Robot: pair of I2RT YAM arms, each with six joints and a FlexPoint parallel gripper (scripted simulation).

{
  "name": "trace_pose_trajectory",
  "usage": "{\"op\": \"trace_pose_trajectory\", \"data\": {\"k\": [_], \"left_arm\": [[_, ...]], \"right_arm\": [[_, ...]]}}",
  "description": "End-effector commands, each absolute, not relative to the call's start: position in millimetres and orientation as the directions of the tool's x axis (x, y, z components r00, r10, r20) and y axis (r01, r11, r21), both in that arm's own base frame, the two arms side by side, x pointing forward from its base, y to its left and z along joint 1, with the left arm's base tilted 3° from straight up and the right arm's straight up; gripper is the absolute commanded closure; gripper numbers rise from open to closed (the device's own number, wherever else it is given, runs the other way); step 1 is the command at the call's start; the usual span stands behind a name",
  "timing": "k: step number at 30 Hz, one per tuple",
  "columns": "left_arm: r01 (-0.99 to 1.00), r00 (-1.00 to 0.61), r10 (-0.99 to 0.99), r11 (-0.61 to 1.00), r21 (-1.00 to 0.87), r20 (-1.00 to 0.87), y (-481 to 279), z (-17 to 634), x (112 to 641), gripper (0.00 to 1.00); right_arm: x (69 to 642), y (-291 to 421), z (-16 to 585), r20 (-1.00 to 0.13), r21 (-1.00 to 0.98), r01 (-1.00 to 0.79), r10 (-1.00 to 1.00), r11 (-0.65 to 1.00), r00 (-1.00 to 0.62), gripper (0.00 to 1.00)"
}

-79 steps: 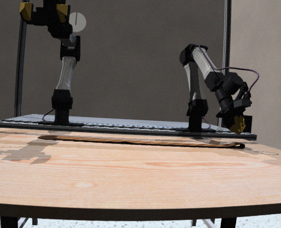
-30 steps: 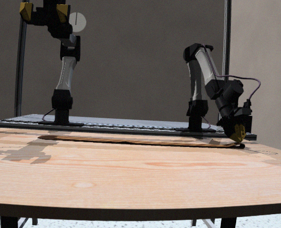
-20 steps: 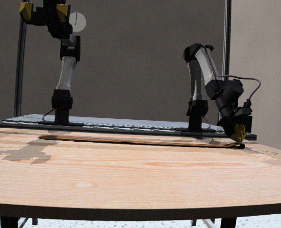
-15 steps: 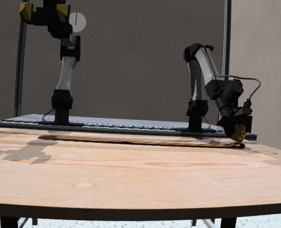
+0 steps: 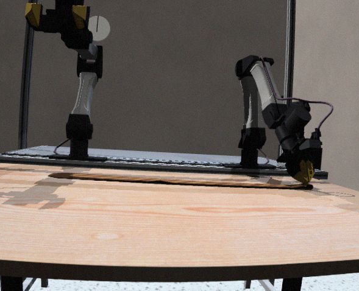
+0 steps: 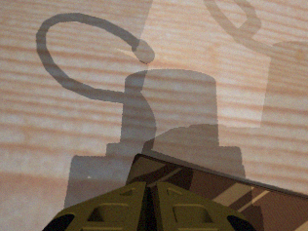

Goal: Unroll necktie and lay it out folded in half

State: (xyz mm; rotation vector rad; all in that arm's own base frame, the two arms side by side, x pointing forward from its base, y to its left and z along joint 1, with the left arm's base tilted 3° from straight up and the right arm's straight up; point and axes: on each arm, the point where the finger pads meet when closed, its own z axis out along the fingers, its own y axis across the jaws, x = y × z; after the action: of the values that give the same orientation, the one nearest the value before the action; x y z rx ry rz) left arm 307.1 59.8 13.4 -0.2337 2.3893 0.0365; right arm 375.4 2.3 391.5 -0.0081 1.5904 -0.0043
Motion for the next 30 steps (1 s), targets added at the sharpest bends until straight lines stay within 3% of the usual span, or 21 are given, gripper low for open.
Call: {"op": "trace_pose_trajectory", "data": {"k": [1, 30], "left_arm": [[-0.188, -0.732, -0.167, 0.981, -0.04, -0.661, 60.1, 1.5, 302.3, 0.93], [-0.188, -0.732, -0.167, 0.981, -0.04, -0.661, 59.9, -4.2, 302.5, 0.93]], "right_arm": [[377.3, 1.6, 397.3, -1.0, 0.001, -0.005, 0.001, 1.0, -0.011, 0.0], [377.3, 1.6, 397.3, -1.0, 0.001, -0.005, 0.001, 1.0, -0.011, 0.0]]}}
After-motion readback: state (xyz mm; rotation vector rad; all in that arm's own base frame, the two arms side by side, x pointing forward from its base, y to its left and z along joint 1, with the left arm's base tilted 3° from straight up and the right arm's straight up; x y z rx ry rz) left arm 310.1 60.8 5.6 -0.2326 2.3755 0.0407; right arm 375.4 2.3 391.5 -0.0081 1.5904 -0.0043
